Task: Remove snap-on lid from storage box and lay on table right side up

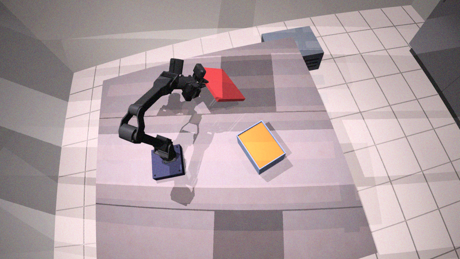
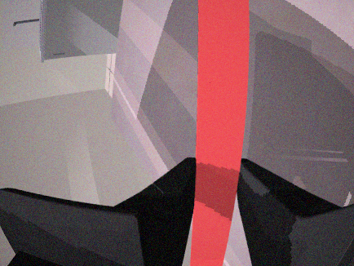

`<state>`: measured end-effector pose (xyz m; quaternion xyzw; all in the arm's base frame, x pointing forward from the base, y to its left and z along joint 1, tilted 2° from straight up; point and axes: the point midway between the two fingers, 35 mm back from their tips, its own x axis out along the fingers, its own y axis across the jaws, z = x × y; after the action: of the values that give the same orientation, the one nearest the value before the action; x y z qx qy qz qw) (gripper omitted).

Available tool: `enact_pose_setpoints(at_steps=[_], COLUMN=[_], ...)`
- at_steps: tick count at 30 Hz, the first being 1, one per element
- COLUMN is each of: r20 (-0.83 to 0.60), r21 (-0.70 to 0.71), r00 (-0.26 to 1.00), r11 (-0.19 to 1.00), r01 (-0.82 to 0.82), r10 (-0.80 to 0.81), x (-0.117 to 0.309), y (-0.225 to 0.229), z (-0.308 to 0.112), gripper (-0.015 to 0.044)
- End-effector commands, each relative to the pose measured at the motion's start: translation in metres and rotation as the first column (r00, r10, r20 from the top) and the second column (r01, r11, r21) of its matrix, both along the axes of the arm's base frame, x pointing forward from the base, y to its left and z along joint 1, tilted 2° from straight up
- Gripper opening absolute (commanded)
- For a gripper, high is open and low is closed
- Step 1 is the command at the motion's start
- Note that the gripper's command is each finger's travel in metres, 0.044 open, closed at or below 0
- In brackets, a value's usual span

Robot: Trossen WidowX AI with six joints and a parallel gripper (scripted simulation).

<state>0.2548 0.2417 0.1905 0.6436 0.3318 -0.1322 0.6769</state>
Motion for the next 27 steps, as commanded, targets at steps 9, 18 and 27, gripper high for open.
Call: enact_pose_setpoints(at_steps=[9, 18, 27], r20=[0.005, 0.005, 0.005], r21=[0.003, 0.003, 0.003], r00=[1.000, 1.000, 1.000], r11=[1.000, 1.000, 1.000], r01=[0.002, 0.002, 0.002], r10=[-0.002, -0.002, -0.002], x=[0.001, 0.001, 0.001], y=[0.001, 0.001, 0.002], z=[-0.009, -0.016, -0.024], gripper=[0.0000, 0.0000, 0.0000])
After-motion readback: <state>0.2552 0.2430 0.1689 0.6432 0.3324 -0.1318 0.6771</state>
